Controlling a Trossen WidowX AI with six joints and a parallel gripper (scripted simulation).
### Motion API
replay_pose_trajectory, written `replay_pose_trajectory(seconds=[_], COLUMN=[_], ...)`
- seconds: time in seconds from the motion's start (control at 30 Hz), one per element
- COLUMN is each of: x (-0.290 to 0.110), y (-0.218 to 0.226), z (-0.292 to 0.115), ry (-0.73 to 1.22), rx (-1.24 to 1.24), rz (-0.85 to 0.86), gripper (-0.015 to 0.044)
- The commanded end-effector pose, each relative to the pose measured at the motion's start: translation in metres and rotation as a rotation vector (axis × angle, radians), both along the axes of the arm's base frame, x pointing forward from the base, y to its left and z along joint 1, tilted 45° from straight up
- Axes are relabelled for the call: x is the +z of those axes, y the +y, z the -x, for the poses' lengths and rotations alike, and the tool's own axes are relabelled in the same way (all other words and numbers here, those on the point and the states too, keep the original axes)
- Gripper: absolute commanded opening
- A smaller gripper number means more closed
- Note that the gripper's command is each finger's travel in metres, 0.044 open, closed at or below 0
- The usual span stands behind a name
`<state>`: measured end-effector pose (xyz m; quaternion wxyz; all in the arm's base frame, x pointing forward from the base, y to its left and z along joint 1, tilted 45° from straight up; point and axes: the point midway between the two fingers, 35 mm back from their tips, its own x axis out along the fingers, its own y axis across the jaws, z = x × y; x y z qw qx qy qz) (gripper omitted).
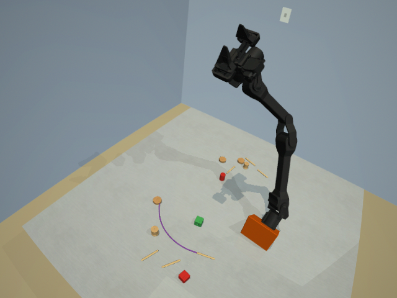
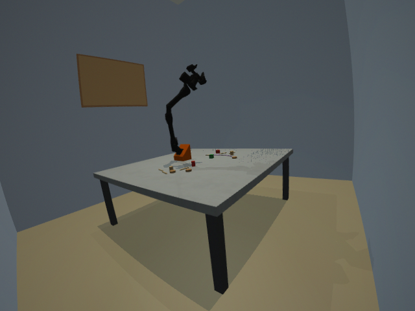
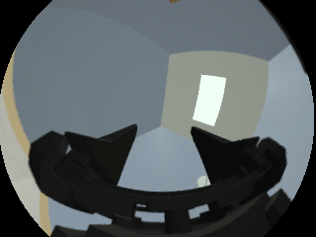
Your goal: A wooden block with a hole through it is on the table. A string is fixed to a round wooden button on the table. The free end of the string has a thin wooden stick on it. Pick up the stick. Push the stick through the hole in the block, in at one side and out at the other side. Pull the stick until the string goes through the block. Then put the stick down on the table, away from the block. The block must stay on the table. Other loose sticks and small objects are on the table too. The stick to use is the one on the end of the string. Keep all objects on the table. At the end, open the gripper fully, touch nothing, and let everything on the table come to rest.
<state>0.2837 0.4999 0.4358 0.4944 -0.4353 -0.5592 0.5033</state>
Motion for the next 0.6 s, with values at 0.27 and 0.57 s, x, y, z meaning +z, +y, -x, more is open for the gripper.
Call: replay_pose_trajectory(seconds=[0.27, 0.57], x=[-0.084, -0.228], y=[0.012, -0.006], z=[-0.039, -0.075], ry=[0.205, 0.461], rx=[-0.165, -0.437], rz=[0.194, 0.537], gripper=[0.0440, 0.0440])
